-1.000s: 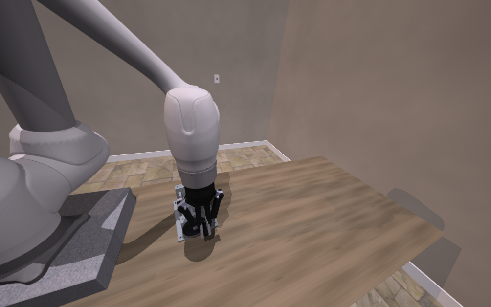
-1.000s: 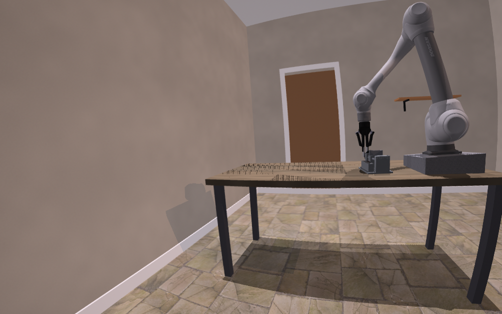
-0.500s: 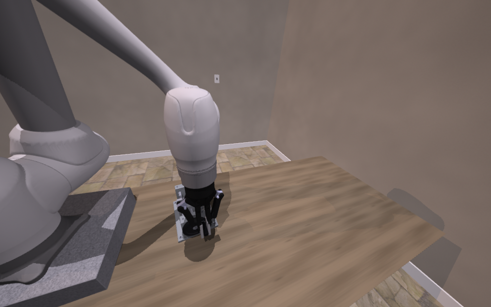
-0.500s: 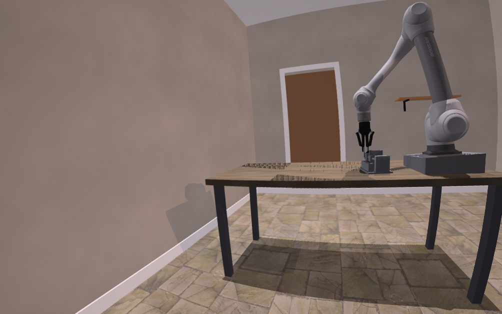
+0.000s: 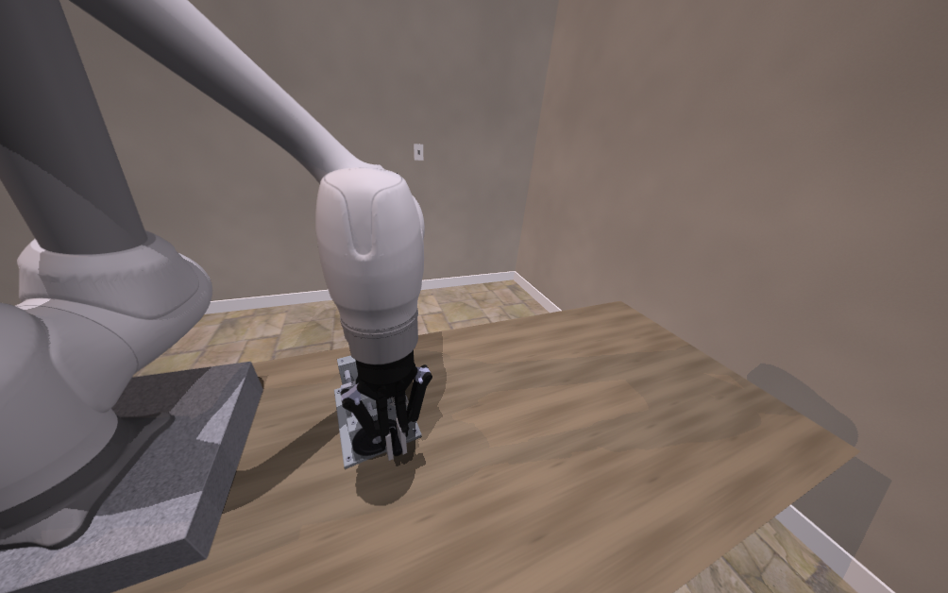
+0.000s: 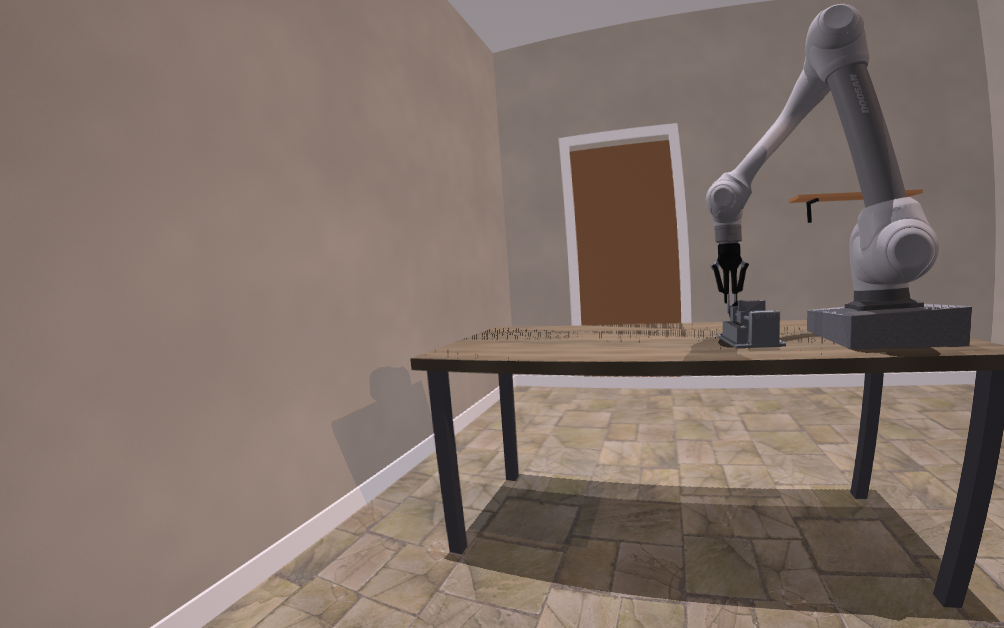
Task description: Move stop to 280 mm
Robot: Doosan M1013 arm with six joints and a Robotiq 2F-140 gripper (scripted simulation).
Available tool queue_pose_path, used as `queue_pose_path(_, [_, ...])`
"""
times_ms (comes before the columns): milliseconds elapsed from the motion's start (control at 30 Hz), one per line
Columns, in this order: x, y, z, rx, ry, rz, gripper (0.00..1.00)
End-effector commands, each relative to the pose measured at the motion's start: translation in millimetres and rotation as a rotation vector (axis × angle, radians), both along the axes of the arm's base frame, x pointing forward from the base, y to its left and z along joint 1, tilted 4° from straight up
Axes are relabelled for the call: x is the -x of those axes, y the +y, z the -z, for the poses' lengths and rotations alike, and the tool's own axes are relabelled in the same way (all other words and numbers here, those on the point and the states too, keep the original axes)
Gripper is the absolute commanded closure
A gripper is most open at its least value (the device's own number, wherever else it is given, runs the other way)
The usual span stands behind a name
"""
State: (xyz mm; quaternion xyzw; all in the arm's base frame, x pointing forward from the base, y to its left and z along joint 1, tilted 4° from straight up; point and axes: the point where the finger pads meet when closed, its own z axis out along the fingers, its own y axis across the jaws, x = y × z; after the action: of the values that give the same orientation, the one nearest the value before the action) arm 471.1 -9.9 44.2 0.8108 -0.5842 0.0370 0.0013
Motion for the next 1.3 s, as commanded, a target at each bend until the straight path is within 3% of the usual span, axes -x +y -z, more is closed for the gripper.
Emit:
queue_pose_path(0, [0.4,-0.1,-0.5,0.000,0.000,0.000,0.96])
queue_pose_path(1267, [7.7,-2.0,-8.5,0.000,0.000,0.000,0.96])
